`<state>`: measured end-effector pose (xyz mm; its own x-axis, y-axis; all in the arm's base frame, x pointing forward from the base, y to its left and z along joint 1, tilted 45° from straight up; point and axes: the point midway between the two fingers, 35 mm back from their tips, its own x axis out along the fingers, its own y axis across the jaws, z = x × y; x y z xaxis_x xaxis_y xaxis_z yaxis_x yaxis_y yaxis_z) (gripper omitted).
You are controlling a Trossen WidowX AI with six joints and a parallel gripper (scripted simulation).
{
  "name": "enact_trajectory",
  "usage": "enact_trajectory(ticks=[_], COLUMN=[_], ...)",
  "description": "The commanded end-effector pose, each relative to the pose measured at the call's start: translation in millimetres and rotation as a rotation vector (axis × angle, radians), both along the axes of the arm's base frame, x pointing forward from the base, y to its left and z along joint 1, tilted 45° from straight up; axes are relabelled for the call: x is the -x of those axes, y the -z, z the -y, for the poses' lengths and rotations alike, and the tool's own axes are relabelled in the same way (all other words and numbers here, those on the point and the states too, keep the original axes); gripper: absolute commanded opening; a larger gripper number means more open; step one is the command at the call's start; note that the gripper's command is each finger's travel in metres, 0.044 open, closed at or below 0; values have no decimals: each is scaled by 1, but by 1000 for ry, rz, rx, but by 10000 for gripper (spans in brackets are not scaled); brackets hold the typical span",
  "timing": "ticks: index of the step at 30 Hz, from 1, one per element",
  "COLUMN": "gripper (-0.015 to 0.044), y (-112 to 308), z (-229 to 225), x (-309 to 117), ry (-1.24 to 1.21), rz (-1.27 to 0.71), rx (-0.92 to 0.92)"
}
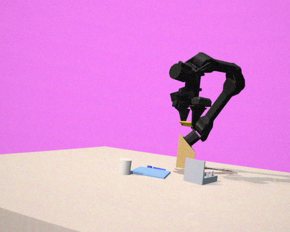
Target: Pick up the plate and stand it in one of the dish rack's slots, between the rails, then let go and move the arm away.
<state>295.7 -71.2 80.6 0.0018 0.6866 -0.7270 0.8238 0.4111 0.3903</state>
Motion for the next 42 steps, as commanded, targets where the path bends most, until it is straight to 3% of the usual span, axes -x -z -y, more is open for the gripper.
enact_trajectory(ticks=[1, 27, 35, 42], gripper=[0, 0, 0, 0], y=[-16, -66, -67, -44], z=[-15, -93, -94, -100], x=[9, 82, 84, 91], ry=[119, 757, 771, 703], rz=[-103, -726, -740, -681], rx=[-2, -18, -14, 140])
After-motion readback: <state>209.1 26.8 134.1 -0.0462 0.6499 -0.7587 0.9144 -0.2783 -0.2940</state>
